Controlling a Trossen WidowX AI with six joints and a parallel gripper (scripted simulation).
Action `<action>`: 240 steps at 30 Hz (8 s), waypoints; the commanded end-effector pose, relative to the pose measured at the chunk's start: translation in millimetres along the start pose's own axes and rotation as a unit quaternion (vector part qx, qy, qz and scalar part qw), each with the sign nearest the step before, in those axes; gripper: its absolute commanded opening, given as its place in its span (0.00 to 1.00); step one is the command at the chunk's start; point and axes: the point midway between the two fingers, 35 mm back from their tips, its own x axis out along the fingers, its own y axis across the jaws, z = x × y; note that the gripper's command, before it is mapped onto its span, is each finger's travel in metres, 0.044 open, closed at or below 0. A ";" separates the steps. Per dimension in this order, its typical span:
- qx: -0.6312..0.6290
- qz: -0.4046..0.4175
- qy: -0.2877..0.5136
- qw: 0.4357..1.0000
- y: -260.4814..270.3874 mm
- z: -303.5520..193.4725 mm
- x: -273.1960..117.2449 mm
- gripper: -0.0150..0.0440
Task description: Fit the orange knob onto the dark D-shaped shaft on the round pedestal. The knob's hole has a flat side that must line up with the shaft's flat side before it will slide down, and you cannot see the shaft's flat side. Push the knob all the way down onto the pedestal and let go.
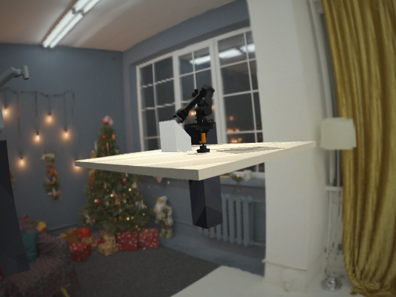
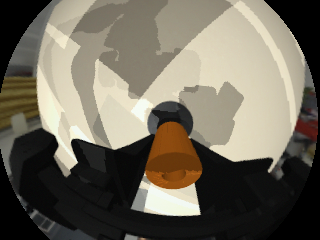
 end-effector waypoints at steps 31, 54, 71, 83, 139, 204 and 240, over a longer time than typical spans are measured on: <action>-0.002 0.001 -0.001 1.000 -0.1 0.0 2.3 0.25; -0.064 0.001 -0.001 0.998 -0.6 0.6 -2.6 0.25; -0.106 0.001 -0.001 0.994 0.0 -0.3 0.7 0.25; -0.106 0.001 -0.001 0.994 -0.2 -0.1 2.0 0.25; -0.210 0.001 -0.001 0.978 -0.9 1.1 2.0 0.25; -0.408 0.000 -0.001 0.913 -1.3 -0.1 1.5 0.25; -0.448 0.000 -0.001 0.894 0.2 0.5 -2.6 0.25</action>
